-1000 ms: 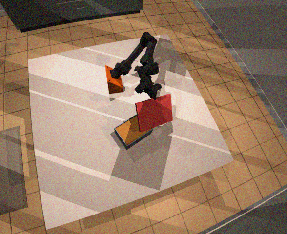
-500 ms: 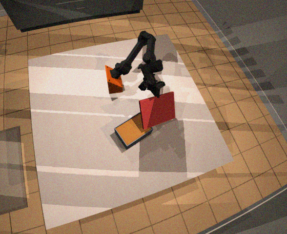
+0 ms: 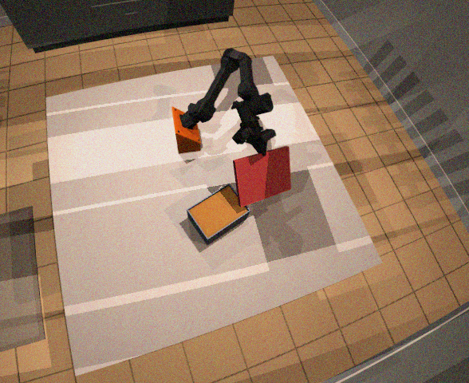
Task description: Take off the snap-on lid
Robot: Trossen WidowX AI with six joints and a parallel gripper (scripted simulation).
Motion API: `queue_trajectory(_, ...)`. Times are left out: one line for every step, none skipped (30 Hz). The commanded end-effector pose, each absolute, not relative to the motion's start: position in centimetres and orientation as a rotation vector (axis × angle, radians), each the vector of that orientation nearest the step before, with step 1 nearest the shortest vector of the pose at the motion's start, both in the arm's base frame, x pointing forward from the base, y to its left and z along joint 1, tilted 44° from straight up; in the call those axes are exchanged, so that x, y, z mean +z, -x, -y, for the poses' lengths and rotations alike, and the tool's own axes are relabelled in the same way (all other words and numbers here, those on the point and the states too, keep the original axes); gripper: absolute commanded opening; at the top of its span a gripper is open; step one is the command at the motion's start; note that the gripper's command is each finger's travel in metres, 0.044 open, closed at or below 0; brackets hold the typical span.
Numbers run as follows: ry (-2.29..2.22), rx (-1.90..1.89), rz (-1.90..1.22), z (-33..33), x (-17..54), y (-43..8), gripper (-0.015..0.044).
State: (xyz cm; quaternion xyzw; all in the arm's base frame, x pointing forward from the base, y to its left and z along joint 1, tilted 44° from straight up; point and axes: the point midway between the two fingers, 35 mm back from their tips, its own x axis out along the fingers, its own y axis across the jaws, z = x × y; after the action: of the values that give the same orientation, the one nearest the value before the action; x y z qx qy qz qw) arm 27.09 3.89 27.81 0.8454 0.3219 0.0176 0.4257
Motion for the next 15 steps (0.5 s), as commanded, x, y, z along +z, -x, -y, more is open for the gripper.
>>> queue_trajectory(-2.112, 0.051, -0.789, -4.3, 28.7, -26.8, 0.0)
queue_trajectory(-2.113, 0.051, -0.789, -4.5, 28.8, -26.7, 0.0)
queue_trajectory(-2.113, 0.051, -0.789, -4.6, 29.0, -26.6, 0.0)
queue_trajectory(-2.113, 0.051, -0.789, -4.7, 29.1, -26.5, 0.0)
queue_trajectory(-2.113, 0.051, -0.789, -4.9, 29.2, -26.4, 0.0)
queue_trajectory(-2.113, 0.051, -0.789, -5.0, 29.3, -26.4, 0.0)
queue_trajectory(-2.113, 0.051, -0.789, -5.1, 29.5, -26.3, 0.0)
queue_trajectory(-2.113, 0.052, -0.789, -5.3, 29.6, -26.2, 0.0)
queue_trajectory(-2.113, 0.052, -0.789, -5.4, 29.7, -26.1, 0.0)
queue_trajectory(-2.113, 0.052, -0.789, -5.6, 29.8, -26.0, 0.0)
queue_trajectory(-2.113, 0.052, -0.789, -5.7, 30.0, -25.9, 0.0)
queue_trajectory(-2.113, 0.052, -0.789, -5.8, 30.1, -25.9, 0.0)
queue_trajectory(-2.113, 0.052, -0.789, -6.0, 30.2, -25.8, 0.0)
queue_trajectory(-2.113, 0.052, -0.789, -6.1, 30.3, -25.7, 0.0)
queue_trajectory(-2.113, 0.052, -0.789, -6.3, 30.4, -25.6, 0.0)
